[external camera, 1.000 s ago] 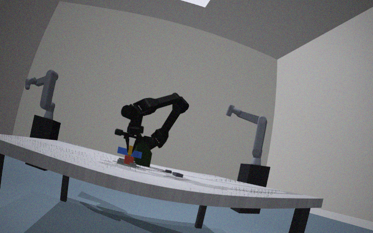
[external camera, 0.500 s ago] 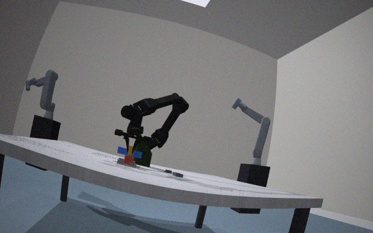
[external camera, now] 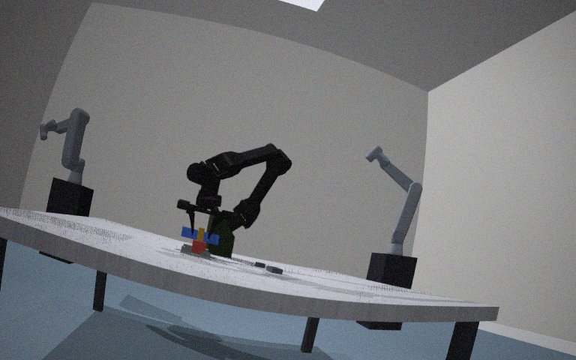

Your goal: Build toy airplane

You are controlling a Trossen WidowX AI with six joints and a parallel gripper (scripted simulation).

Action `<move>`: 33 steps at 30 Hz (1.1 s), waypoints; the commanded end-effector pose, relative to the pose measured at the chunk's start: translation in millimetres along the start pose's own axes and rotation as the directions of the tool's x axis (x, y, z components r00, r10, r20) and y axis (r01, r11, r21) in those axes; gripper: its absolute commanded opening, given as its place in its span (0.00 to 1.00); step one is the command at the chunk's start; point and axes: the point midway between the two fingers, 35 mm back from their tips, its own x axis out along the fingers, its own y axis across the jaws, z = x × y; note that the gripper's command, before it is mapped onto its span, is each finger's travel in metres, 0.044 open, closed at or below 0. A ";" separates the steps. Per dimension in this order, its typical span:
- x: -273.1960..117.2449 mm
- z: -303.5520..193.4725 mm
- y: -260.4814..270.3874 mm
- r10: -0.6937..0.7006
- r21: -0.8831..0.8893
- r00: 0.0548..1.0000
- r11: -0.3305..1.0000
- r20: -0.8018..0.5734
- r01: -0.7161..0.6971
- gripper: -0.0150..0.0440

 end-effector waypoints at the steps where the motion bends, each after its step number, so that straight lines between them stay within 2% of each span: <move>1: -0.1 0.2 -0.1 0.000 0.000 1.000 1.000 0.000 0.000 0.69; 4: -11.8 1.7 -1.0 -0.002 0.001 1.000 1.000 0.000 0.002 0.69; 8: -79.9 1.8 -1.6 -0.003 0.005 1.000 1.000 -0.002 0.003 0.69; 10: -92.4 0.2 -0.8 -0.002 0.005 1.000 1.000 -0.003 0.002 0.69; 33: -92.5 4.3 -2.9 -0.002 0.005 1.000 1.000 -0.003 0.002 0.69</move>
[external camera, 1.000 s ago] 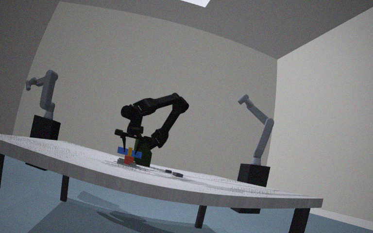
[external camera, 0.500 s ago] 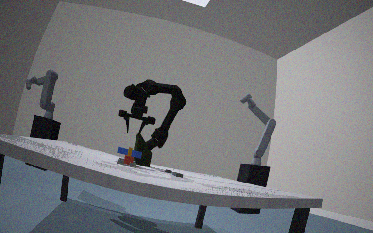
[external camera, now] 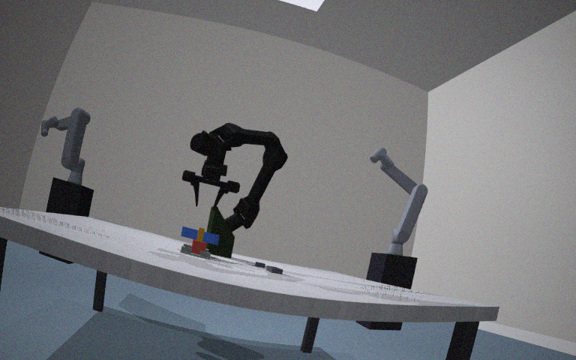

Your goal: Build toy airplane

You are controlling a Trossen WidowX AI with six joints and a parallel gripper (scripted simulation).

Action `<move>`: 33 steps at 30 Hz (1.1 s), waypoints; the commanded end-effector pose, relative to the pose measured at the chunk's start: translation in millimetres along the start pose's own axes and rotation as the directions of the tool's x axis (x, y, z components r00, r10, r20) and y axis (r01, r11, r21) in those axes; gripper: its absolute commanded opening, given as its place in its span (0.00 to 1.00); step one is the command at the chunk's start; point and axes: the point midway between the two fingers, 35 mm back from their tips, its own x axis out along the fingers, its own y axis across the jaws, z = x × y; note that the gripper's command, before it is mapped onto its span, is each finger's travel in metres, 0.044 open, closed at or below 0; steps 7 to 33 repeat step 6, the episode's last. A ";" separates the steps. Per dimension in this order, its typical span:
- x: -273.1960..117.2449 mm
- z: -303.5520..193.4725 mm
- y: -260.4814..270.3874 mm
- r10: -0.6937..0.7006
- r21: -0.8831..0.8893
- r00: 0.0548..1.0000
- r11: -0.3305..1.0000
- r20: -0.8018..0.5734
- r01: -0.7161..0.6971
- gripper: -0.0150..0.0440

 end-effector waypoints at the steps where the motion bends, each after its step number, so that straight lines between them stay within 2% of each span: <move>1: 0.3 0.1 0.1 -0.003 -0.005 1.000 1.000 -0.006 0.003 0.69; 33: 0.3 0.1 0.1 -0.003 -0.005 1.000 1.000 -0.006 0.003 0.69</move>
